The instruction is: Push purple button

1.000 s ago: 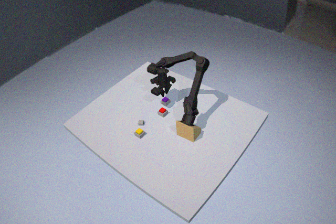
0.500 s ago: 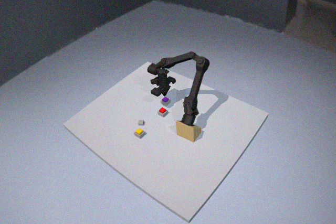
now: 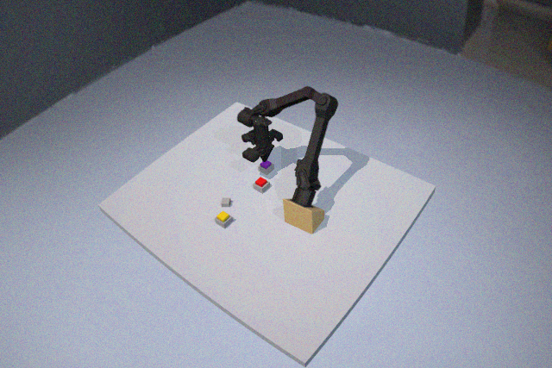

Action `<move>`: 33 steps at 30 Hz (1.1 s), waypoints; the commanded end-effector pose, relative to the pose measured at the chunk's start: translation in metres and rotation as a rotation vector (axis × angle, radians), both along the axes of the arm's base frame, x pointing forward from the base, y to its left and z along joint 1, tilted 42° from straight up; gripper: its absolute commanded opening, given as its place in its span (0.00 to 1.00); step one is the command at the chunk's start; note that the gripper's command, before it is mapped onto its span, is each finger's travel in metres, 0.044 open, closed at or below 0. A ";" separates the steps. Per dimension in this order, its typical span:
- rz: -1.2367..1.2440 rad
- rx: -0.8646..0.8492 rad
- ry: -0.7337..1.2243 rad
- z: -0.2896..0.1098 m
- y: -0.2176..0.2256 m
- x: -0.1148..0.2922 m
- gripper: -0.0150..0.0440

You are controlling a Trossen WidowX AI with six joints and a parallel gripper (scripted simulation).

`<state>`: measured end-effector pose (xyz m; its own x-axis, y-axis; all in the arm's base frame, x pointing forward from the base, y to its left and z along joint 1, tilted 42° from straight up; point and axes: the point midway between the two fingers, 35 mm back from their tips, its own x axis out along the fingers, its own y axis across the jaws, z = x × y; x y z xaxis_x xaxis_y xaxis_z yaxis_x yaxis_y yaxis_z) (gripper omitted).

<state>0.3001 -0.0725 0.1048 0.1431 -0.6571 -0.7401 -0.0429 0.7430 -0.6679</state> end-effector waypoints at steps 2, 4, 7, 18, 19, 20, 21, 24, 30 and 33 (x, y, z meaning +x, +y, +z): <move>0.001 -0.003 0.011 -0.009 -0.007 -0.001 0.29; 0.001 -0.003 0.011 -0.011 -0.009 -0.001 0.29; 0.001 -0.003 0.011 -0.014 -0.012 -0.001 0.29; 0.001 -0.003 0.011 -0.014 -0.012 -0.001 0.29; 0.001 -0.003 0.011 -0.014 -0.012 -0.001 0.29; 0.001 -0.003 0.011 -0.014 -0.012 -0.001 0.29; 0.001 -0.003 0.011 -0.014 -0.012 -0.001 0.29; 0.001 -0.003 0.011 -0.014 -0.012 -0.001 0.29; 0.001 -0.002 0.011 0.010 0.010 -0.005 0.29; 0.001 -0.002 0.011 0.012 0.011 -0.005 0.29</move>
<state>0.2952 -0.0671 0.1068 0.1316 -0.6568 -0.7425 -0.0613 0.7421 -0.6674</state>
